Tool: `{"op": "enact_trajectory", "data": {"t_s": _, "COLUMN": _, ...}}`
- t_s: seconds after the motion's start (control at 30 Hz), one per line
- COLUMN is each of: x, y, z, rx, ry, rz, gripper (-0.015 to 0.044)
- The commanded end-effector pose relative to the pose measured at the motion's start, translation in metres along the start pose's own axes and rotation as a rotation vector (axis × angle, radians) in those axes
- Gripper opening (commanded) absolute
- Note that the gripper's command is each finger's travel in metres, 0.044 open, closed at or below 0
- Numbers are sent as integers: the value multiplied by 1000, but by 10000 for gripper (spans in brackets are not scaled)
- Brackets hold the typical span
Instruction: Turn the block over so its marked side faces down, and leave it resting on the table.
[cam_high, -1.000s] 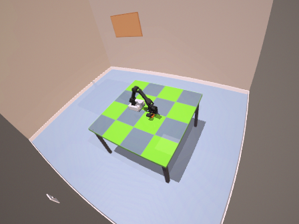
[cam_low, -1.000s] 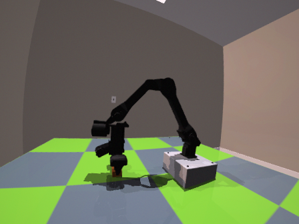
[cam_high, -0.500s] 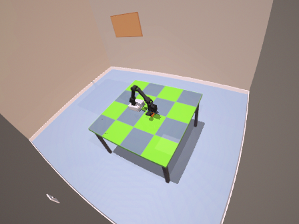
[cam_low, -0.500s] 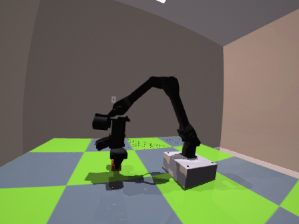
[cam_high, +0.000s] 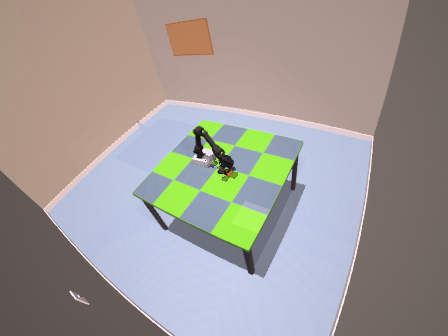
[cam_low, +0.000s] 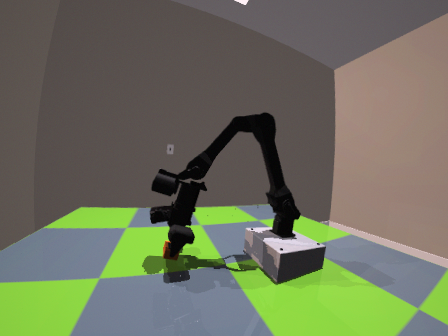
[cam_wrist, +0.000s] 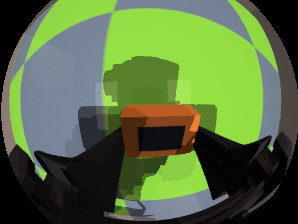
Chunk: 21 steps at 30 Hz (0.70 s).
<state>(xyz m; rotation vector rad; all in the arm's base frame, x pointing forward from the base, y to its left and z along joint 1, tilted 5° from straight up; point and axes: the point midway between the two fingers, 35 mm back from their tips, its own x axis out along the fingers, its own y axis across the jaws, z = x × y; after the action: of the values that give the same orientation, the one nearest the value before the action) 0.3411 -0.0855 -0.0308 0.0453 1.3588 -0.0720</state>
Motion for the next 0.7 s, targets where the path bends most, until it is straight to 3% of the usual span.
{"op": "enact_trajectory", "data": {"t_s": 0.0, "x": -1, "y": 0, "z": 0, "rx": -2, "ry": -73, "rz": 5, "gripper": 0}}
{"op": "enact_trajectory", "data": {"t_s": 0.67, "x": -8, "y": 1, "z": -8, "rx": -12, "ry": -325, "rz": -1, "gripper": 0}}
